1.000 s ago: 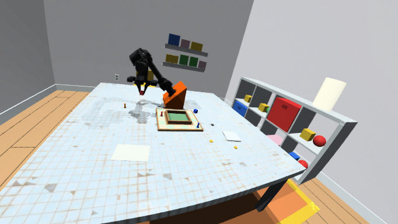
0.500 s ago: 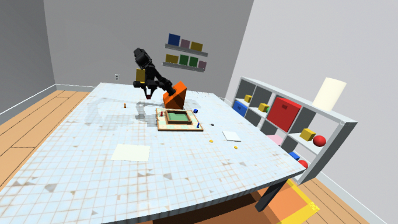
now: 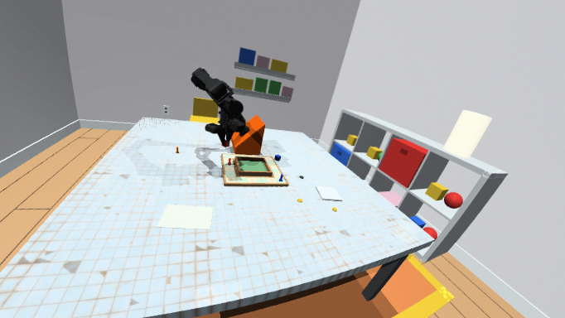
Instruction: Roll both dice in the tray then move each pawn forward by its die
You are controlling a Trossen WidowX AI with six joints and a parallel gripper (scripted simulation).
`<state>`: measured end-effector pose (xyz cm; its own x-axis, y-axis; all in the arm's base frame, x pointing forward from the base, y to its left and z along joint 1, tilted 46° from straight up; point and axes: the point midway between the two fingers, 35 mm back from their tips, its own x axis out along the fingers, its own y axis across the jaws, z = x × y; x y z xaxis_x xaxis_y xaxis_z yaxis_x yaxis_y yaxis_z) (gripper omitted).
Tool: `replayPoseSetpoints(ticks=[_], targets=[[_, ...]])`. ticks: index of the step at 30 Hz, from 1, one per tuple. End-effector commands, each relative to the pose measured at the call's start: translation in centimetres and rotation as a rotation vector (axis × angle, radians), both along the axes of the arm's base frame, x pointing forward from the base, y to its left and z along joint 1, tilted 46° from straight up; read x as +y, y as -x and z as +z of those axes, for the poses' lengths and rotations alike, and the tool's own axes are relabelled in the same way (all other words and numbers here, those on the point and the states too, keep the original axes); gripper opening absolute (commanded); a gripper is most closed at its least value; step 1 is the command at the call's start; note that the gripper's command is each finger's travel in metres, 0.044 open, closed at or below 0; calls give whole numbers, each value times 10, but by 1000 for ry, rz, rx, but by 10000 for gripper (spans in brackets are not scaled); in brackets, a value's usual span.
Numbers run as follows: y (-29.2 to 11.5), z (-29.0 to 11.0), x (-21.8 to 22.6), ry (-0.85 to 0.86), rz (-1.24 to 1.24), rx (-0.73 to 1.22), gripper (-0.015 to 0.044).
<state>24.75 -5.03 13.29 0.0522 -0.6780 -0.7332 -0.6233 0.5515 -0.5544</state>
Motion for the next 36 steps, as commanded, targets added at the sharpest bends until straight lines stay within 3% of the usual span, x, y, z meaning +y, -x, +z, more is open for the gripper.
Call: replayPoseSetpoints(ticks=[1,24,33,36], targets=[[-10,-19,15,4,119,113,0],[-25,-114,78,82,637,638,0],[-25,-117,79,79,651,654,0],[-22,-120,76,-2,652,658,0]])
